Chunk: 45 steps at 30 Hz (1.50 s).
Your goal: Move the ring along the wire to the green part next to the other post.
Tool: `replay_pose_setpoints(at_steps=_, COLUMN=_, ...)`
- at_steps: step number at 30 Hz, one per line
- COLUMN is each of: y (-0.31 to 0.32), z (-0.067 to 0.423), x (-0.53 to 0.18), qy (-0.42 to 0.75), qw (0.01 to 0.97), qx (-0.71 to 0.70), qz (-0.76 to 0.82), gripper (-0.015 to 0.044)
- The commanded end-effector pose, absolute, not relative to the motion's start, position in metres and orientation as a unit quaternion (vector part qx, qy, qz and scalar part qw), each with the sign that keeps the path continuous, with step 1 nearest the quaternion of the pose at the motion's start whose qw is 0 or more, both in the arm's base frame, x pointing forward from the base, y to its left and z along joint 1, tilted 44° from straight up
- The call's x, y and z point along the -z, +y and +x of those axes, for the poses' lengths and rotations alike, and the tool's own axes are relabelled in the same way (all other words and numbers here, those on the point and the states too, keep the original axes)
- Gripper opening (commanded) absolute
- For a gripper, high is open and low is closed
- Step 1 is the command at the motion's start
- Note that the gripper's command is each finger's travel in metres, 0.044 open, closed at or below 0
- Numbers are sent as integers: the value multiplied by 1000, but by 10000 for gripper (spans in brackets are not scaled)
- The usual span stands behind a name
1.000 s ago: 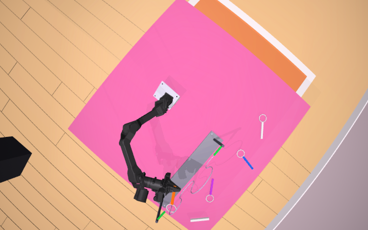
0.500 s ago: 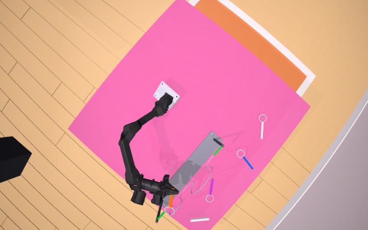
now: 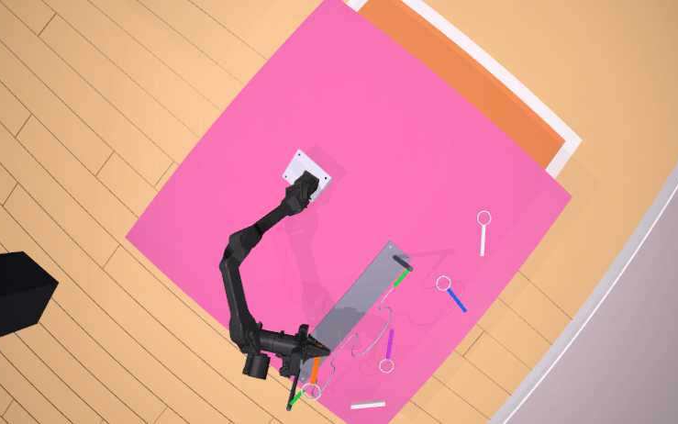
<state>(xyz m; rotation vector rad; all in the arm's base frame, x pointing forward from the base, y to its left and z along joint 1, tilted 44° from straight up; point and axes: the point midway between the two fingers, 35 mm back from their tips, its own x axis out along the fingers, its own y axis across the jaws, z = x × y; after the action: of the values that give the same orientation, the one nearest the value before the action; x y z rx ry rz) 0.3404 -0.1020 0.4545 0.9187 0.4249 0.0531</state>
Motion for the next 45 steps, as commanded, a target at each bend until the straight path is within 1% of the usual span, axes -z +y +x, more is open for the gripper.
replay_pose_setpoints(at_steps=1, y=-105, z=342, x=-450, qy=211, qw=886, qx=-16, qz=413, gripper=-150)
replay_pose_setpoints(at_steps=23, y=-128, z=339, x=-432, qy=240, qw=946, qx=51, qz=211, gripper=-150)
replay_pose_setpoints(at_steps=45, y=-156, z=335, x=-426, qy=255, qw=960, qx=117, qz=-4, gripper=-150)
